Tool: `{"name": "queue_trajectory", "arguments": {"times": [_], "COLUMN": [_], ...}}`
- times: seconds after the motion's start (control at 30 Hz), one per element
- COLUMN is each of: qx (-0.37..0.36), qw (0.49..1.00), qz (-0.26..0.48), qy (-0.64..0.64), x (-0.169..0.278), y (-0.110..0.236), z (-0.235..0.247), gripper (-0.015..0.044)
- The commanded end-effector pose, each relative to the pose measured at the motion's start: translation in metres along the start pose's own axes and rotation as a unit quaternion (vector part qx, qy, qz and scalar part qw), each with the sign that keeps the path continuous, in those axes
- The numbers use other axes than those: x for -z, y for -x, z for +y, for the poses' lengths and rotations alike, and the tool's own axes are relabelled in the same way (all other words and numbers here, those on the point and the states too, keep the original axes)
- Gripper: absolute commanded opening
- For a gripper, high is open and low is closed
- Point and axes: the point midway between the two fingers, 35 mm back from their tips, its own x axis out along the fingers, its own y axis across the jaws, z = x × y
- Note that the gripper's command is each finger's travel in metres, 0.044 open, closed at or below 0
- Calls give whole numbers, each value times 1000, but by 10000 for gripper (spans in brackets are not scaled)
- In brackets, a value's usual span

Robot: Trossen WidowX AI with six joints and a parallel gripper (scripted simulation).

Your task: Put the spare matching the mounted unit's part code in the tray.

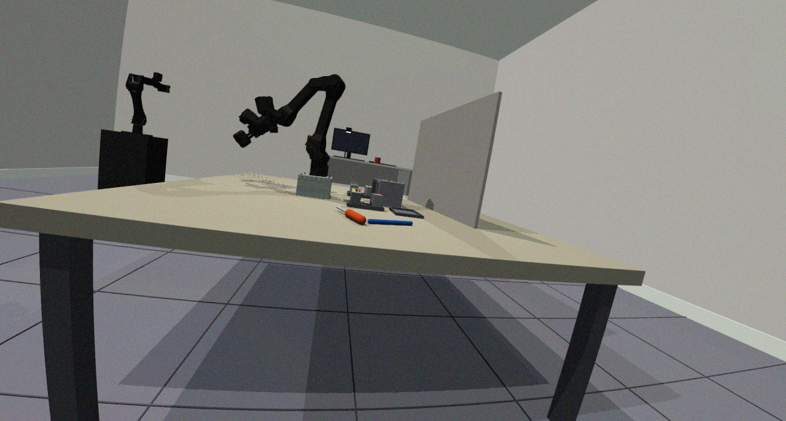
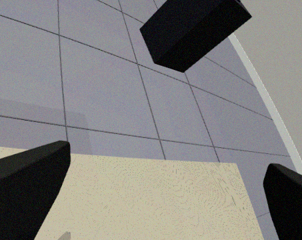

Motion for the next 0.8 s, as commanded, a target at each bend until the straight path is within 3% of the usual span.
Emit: {"name": "queue_trajectory", "arguments": {"times": [0.0,0.23,0.5,0.77], "qx": [0,7,85,160], "qw": [1000,1000,977,937], "qz": [0,14,175,259], "qy": [0,-5,-81,-169], "x": [0,5,85,152], "y": [0,-5,-38,-22], "z": [0,-8,-113,-198], "gripper": [426,440,440,440]}}
